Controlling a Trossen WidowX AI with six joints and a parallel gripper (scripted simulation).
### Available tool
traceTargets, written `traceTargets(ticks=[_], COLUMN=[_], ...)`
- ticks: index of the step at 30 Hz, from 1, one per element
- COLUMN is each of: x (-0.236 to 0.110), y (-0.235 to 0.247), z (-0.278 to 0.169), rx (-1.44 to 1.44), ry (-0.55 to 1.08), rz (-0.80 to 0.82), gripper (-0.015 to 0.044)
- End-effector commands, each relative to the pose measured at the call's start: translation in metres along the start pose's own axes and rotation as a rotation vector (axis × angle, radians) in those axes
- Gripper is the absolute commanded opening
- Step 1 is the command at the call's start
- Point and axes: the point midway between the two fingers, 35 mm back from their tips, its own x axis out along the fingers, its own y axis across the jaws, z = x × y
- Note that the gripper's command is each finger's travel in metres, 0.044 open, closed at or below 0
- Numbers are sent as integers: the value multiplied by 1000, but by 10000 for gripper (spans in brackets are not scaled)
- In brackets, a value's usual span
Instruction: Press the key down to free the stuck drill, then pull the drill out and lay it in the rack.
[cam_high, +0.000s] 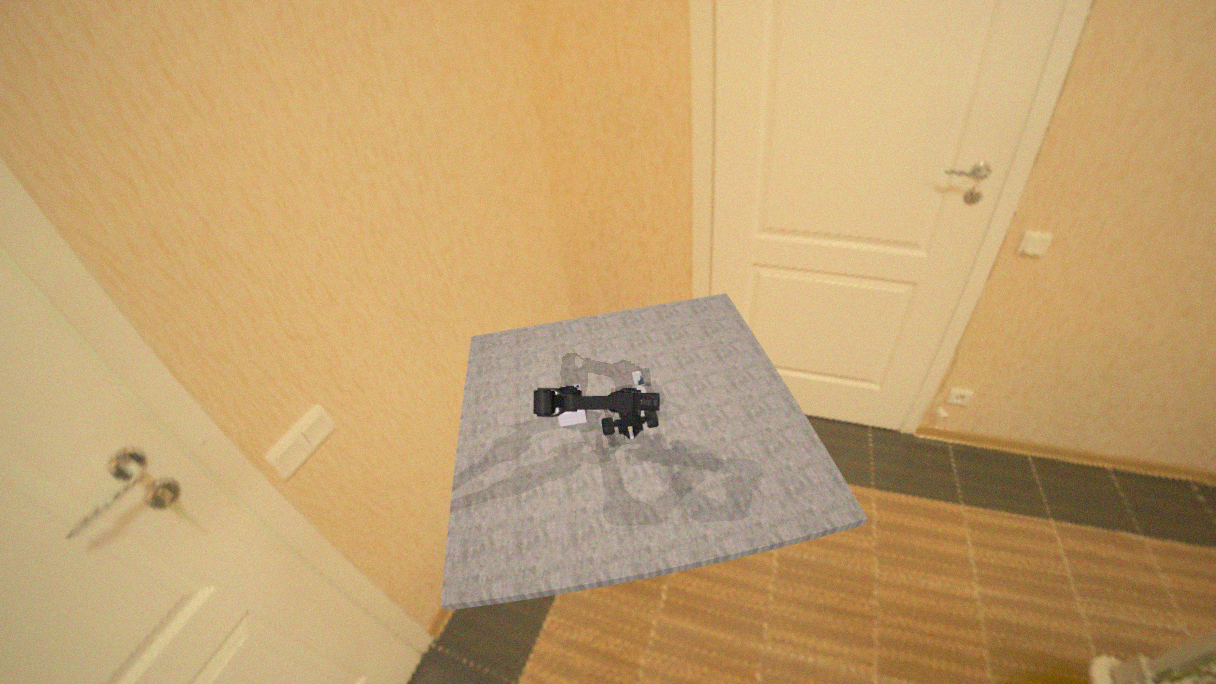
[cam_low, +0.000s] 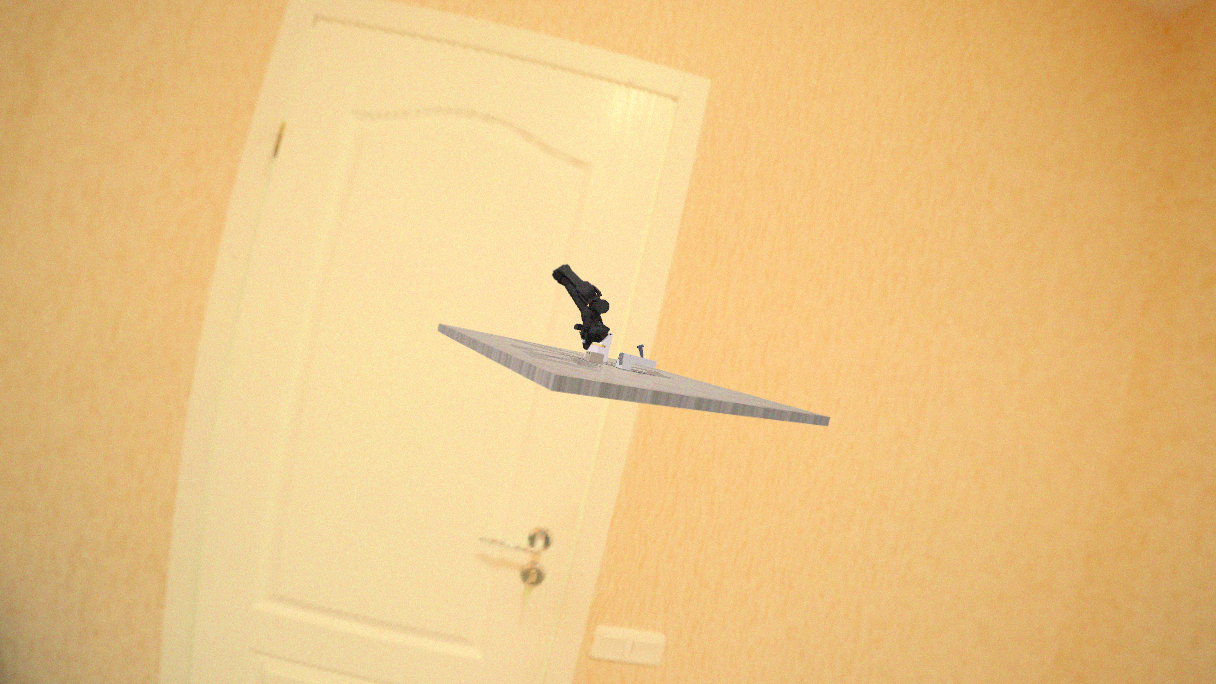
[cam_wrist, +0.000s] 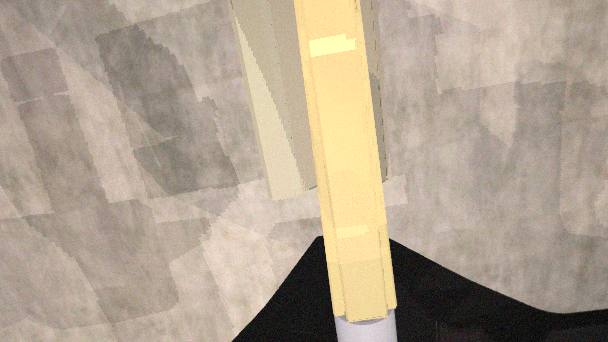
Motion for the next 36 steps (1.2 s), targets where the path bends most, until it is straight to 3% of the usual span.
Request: traceTargets(ticks=[1, 36], x=[7, 42], y=[1, 2], z=[2, 3], rx=[-7, -7], ry=[-6, -4], rz=[3, 3], gripper=[0, 0])
